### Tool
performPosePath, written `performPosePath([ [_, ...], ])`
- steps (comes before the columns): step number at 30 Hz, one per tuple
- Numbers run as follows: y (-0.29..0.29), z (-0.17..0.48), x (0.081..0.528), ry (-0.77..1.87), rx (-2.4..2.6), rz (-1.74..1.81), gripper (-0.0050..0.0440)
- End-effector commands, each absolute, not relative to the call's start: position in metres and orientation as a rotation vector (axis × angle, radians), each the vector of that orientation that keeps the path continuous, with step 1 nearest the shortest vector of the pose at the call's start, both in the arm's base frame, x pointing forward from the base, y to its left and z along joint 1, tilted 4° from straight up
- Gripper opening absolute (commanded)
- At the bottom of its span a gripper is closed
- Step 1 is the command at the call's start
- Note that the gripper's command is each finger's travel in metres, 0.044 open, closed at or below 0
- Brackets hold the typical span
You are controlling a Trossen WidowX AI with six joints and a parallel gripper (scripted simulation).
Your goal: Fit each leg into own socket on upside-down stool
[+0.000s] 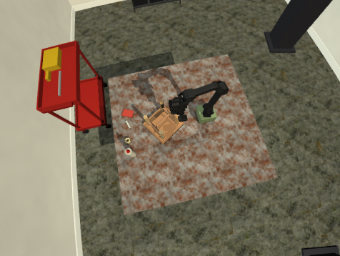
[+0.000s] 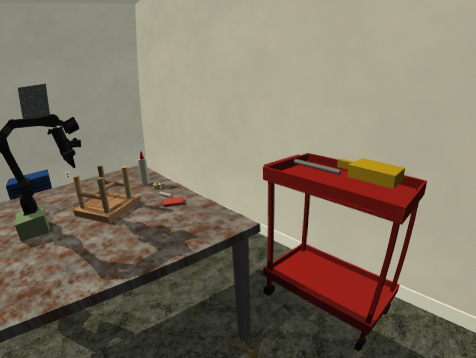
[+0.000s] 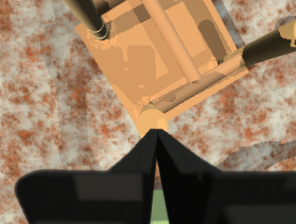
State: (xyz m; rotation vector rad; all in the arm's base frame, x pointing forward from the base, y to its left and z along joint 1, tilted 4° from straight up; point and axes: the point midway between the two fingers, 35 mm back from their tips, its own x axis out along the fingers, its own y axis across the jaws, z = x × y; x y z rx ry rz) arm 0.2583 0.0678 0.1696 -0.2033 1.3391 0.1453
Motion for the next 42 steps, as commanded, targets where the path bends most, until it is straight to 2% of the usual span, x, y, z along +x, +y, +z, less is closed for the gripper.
performPosePath([
  [1, 0.068, 0.165, 0.256, 1.347, -0.201, 0.146, 0.0],
  [6, 0.066, 0.144, 0.254, 1.347, -0.201, 0.146, 0.0],
  [42, 0.064, 0.114, 0.254, 1.347, -0.201, 0.146, 0.0],
])
